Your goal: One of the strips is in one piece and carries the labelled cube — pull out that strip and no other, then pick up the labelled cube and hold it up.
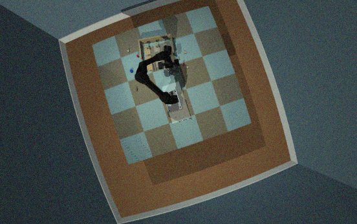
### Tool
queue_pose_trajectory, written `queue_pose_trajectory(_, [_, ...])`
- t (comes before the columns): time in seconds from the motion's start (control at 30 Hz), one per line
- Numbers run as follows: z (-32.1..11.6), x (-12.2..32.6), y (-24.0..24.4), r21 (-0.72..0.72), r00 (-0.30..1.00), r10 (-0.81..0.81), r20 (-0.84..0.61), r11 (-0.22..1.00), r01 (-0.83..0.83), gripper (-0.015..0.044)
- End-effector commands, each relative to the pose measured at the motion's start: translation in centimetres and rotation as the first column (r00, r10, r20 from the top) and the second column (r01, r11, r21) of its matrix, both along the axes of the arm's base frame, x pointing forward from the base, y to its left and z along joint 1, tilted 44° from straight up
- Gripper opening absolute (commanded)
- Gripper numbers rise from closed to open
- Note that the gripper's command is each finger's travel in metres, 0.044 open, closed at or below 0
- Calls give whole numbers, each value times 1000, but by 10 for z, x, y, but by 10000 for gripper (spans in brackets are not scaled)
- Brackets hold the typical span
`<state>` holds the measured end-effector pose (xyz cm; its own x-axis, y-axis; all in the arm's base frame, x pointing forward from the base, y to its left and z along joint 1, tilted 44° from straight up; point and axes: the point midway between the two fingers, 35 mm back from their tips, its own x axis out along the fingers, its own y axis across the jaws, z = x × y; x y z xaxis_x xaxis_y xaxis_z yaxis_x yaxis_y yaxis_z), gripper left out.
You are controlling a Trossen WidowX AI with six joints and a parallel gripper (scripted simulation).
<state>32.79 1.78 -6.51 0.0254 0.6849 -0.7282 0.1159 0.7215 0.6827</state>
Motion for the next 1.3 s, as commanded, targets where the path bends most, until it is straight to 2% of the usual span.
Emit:
queue_pose_trajectory(0.0, [-3, -11, 3, 3, 1000, 9, -15, 1000, -9, 0])
queue_pose_trajectory(1.27, [0, -69, 9, 3, 1000, 9, -19, 1000, -9, 0])
